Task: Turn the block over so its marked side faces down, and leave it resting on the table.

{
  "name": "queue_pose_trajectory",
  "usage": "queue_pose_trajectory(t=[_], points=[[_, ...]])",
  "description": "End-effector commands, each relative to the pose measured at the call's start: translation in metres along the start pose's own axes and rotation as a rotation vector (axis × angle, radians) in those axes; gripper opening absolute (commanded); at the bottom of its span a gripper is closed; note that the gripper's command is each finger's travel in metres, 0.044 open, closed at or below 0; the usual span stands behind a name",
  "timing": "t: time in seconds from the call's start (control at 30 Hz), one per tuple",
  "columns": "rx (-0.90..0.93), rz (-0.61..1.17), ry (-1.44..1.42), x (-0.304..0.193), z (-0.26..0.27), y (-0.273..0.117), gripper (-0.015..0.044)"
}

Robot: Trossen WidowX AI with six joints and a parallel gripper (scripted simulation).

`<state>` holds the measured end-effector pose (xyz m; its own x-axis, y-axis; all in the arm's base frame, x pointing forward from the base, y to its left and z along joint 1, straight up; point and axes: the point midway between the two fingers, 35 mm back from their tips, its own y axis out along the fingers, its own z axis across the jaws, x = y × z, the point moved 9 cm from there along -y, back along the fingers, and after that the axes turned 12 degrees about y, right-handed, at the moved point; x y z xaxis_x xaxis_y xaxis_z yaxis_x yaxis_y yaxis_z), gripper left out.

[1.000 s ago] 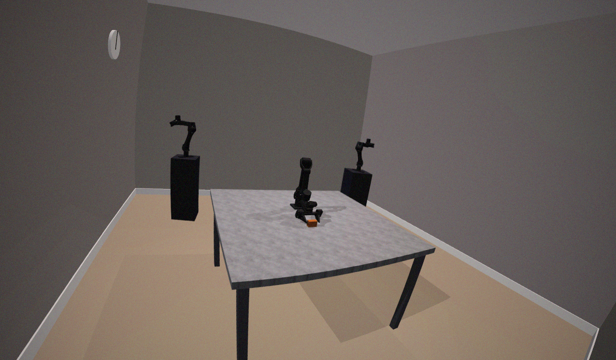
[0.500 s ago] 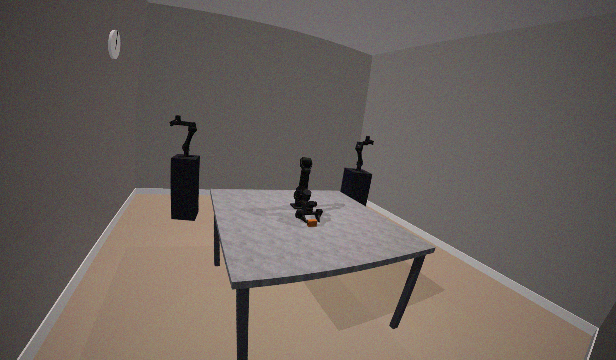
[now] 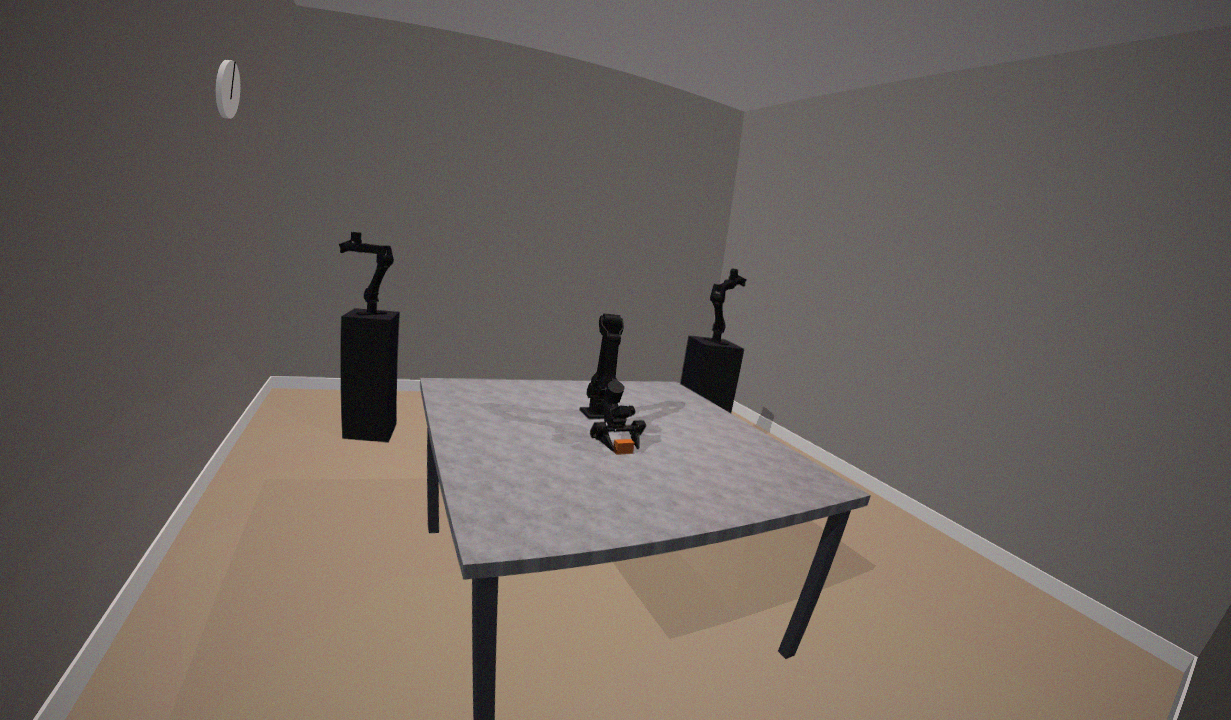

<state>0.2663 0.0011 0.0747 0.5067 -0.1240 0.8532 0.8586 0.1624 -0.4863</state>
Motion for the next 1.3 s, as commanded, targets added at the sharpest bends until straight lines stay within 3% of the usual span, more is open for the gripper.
queue_pose_trajectory(t=[0.0, 0.2, 0.57, 1.07, 1.27], points=[[-0.043, 0.151, -0.006, 0.039, 0.005, 0.002, 0.044], [-0.081, 0.3, -0.017, 0.082, 0.016, -0.022, 0.044], [-0.108, 0.464, -0.016, 0.096, 0.024, -0.053, 0.044], [-0.109, 0.47, -0.016, 0.097, 0.024, -0.052, 0.044], [-0.145, 0.648, -0.005, 0.127, 0.029, -0.035, 0.044]])
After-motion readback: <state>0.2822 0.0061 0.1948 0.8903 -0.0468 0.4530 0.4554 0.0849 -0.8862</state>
